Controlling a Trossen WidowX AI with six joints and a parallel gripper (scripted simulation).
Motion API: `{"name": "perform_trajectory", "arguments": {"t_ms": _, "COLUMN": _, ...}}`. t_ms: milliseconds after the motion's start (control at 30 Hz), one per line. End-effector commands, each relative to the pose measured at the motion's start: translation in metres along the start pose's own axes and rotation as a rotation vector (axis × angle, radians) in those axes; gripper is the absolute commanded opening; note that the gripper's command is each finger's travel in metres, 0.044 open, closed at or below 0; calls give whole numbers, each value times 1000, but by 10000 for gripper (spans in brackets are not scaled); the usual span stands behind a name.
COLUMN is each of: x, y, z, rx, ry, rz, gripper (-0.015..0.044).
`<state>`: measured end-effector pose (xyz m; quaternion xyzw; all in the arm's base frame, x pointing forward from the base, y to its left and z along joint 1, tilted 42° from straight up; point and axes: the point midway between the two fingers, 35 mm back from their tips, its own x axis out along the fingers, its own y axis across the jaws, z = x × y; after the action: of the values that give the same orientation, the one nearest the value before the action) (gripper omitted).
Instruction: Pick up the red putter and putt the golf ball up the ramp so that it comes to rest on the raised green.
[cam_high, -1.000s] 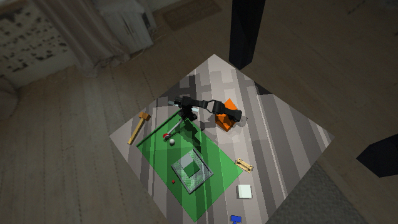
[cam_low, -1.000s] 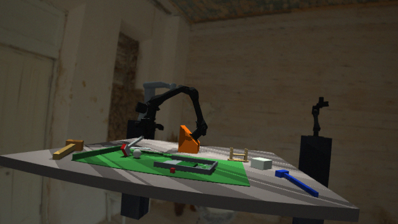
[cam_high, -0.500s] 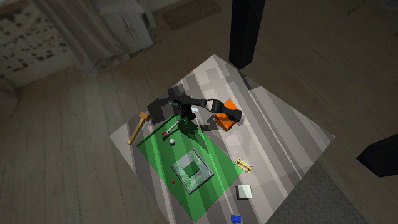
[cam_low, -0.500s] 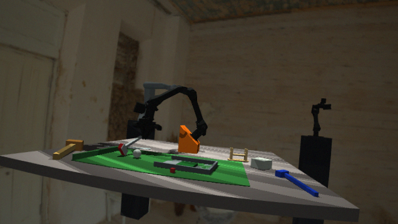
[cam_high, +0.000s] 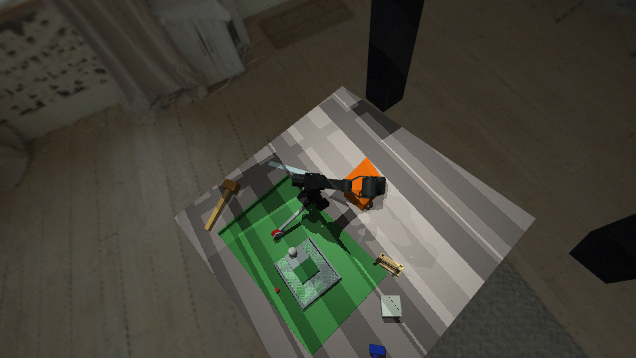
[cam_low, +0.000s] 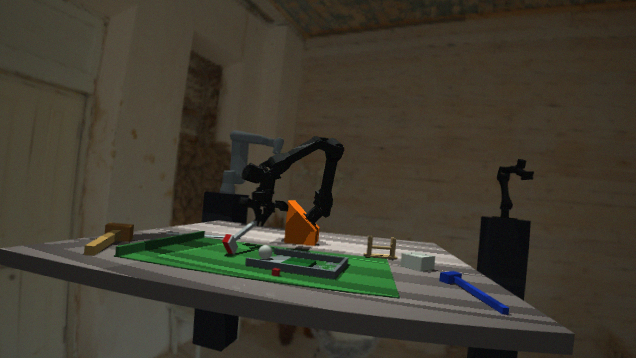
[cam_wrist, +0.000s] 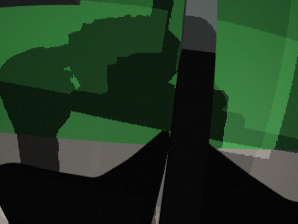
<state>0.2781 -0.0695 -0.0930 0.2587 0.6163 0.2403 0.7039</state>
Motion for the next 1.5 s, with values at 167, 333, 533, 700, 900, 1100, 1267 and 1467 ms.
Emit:
{"name": "perform_trajectory", "arguments": {"t_ms": 167, "x": -42, "y": 1, "z": 11, "rx": 3, "ry": -10, "rz": -6, "gripper": 0}}
{"name": "perform_trajectory", "arguments": {"t_ms": 333, "x": -58, "y": 2, "z": 14, "rx": 3, "ry": -10, "rz": -6, "gripper": 0}}
{"name": "perform_trajectory", "arguments": {"t_ms": 533, "x": -48, "y": 1, "z": 12, "rx": 9, "ry": -7, "rz": -2, "gripper": 0}}
{"name": "perform_trajectory", "arguments": {"t_ms": 700, "x": -48, "y": 1, "z": 12, "rx": 9, "ry": -7, "rz": -2, "gripper": 0}}
{"name": "perform_trajectory", "arguments": {"t_ms": 900, "x": -48, "y": 1, "z": 12, "rx": 9, "ry": -7, "rz": -2, "gripper": 0}}
{"name": "perform_trajectory", "arguments": {"t_ms": 1100, "x": -48, "y": 1, "z": 12, "rx": 9, "ry": -7, "rz": -2, "gripper": 0}}
{"name": "perform_trajectory", "arguments": {"t_ms": 1267, "x": -48, "y": 1, "z": 12, "rx": 9, "ry": -7, "rz": -2, "gripper": 0}}
{"name": "perform_trajectory", "arguments": {"t_ms": 1467, "x": -48, "y": 1, "z": 12, "rx": 9, "ry": -7, "rz": -2, "gripper": 0}}
